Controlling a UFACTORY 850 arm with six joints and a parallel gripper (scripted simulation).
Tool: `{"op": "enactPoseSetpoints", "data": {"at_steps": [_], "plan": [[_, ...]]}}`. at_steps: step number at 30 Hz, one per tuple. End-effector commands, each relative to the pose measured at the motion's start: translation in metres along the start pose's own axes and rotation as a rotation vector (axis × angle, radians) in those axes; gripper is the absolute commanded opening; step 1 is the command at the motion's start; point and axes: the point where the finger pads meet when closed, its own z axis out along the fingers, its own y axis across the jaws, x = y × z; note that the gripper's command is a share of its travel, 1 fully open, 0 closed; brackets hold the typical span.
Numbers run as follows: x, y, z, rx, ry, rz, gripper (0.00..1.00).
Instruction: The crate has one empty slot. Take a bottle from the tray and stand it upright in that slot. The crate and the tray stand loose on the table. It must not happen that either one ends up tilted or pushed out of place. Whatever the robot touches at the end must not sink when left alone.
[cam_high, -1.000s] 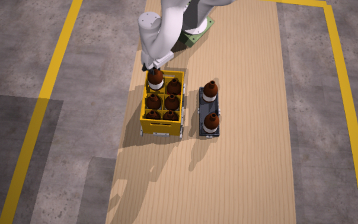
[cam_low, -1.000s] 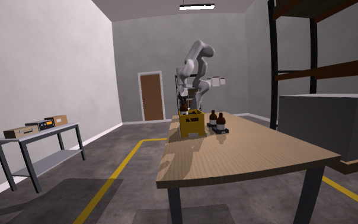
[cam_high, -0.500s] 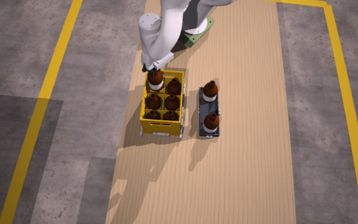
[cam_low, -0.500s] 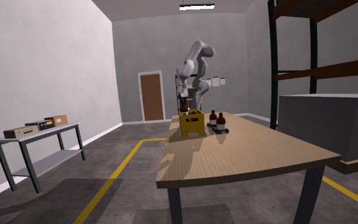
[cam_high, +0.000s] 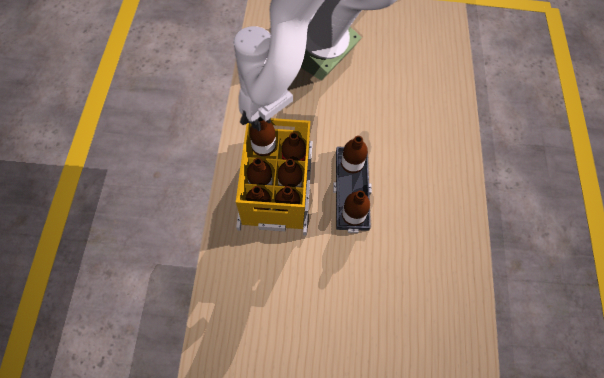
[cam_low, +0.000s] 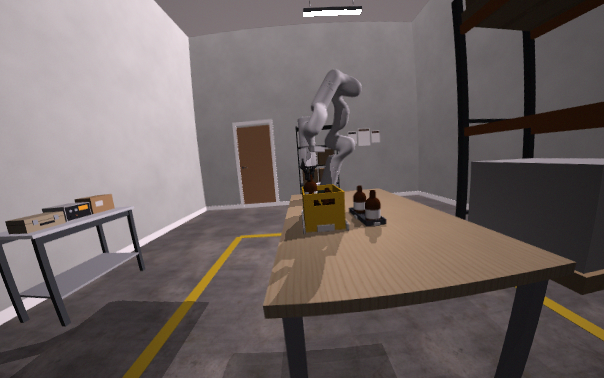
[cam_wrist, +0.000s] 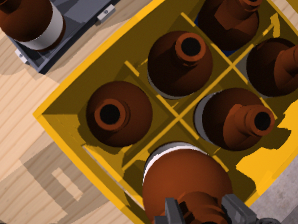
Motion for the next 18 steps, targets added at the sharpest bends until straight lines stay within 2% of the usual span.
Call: {"op": "enactPoseSetpoints", "data": {"at_steps": [1, 18], "plan": [[0.000, 0.001, 0.005, -0.002, 0.001, 0.000, 0.00], [0.000, 0.001, 0.017, -0.002, 0.001, 0.000, 0.00]]}}
